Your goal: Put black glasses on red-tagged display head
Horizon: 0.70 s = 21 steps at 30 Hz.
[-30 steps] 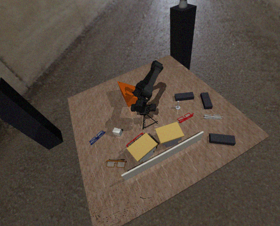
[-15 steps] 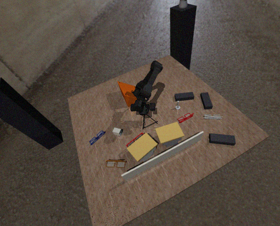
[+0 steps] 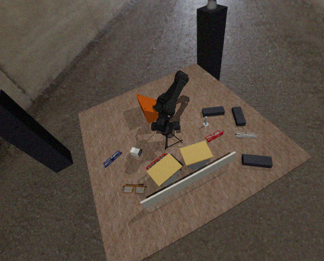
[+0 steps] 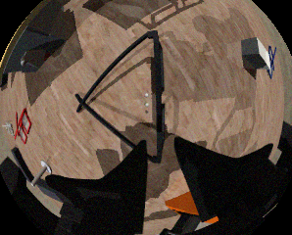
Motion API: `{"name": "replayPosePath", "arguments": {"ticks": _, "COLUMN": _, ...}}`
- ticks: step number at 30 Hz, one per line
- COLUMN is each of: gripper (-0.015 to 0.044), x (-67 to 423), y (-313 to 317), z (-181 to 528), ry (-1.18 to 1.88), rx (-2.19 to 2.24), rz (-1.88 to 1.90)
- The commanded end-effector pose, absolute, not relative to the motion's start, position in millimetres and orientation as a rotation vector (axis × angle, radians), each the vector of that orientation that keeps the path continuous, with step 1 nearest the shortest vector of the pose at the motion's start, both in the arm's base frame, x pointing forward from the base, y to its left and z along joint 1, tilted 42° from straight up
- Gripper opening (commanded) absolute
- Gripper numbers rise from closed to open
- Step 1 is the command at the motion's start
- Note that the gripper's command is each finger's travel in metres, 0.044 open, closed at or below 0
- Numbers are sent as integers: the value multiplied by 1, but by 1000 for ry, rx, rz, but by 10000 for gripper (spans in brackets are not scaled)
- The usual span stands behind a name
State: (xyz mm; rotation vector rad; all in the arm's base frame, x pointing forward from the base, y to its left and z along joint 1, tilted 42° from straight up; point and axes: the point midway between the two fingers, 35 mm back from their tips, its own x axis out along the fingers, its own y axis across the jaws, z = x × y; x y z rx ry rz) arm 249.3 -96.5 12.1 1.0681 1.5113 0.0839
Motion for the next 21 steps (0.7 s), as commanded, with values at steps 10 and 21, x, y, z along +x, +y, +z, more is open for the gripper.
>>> {"name": "replayPosePath", "arguments": {"ticks": 10, "gripper": 120, "x": 249, "y": -82, "z": -6, "ry": 1518, "rx": 1080, "rz": 87}}
{"name": "replayPosePath", "arguments": {"ticks": 21, "gripper": 120, "x": 250, "y": -71, "z": -19, "ry": 1518, "rx": 1080, "rz": 89}}
